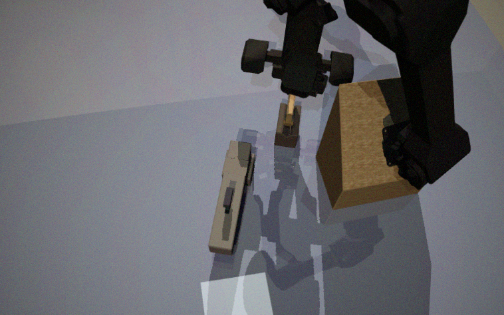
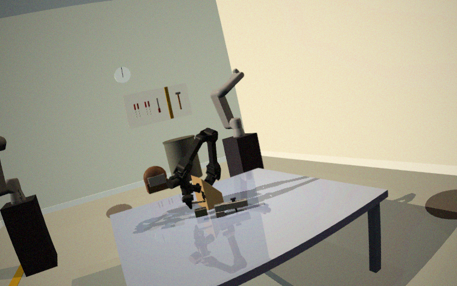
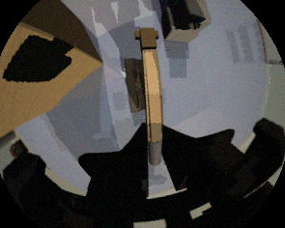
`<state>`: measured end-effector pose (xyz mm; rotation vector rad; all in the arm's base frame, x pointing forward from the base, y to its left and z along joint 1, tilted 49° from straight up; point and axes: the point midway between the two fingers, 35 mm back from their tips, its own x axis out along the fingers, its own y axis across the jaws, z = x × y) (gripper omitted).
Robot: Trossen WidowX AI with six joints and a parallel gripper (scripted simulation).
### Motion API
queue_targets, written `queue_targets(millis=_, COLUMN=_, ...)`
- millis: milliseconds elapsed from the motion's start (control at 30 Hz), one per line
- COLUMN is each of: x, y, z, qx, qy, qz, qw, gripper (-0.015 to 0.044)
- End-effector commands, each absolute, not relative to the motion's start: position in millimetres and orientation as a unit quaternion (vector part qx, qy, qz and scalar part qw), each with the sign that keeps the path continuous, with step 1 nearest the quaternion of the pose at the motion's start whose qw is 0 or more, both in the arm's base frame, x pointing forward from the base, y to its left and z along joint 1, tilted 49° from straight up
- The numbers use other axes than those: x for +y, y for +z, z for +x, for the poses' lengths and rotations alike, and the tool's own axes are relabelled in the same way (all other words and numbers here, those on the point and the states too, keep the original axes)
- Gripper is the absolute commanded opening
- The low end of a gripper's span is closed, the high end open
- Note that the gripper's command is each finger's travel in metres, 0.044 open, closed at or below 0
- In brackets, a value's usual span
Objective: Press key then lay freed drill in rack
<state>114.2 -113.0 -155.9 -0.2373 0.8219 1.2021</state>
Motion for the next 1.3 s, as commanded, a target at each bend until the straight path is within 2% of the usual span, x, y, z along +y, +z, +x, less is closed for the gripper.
queue_targets(millis=0, x=-107, y=-161, z=114, qx=0.374, qy=0.550, qz=-0.110, qw=0.739, gripper=0.0000)
queue_targets(millis=1267, x=-75, y=-190, z=119, qx=0.373, qy=0.550, qz=-0.109, qw=0.739, gripper=0.0000)
